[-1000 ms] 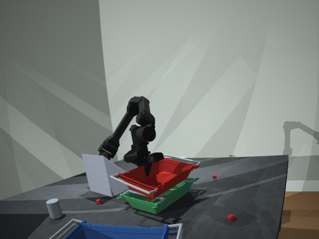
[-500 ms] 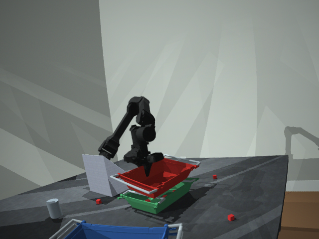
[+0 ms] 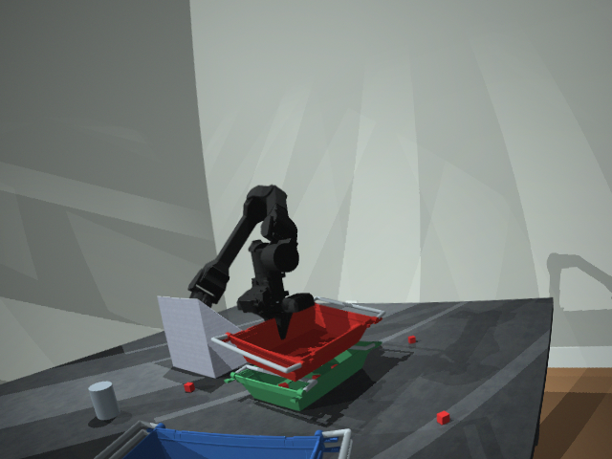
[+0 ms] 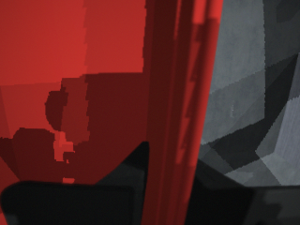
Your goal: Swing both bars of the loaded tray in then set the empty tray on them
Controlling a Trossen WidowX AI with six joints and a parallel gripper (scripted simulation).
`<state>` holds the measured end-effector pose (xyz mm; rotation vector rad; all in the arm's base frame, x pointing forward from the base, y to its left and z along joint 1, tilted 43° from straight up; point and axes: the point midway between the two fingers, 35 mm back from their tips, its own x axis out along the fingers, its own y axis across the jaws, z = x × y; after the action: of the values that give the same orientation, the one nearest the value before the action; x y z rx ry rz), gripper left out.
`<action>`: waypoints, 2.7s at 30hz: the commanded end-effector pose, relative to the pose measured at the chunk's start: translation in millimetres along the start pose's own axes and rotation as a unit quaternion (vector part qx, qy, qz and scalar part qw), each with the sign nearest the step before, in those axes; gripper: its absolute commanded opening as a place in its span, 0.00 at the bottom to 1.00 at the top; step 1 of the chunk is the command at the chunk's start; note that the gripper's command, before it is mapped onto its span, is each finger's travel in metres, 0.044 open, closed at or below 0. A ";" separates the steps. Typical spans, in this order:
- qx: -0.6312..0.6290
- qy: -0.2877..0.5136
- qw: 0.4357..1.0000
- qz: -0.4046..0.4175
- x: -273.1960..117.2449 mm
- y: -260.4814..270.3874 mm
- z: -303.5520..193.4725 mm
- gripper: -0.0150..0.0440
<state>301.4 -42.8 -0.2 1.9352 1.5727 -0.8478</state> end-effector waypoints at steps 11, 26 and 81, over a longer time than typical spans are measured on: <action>0.000 0.000 1.000 -0.001 1.2 -0.7 -0.2 0.25; 0.005 0.001 1.000 -0.013 14.1 -9.2 -2.0 0.25; 0.001 0.000 1.000 -0.002 11.5 -4.4 -0.1 0.25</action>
<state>300.5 -37.7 -6.1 1.9365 1.5673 -0.8446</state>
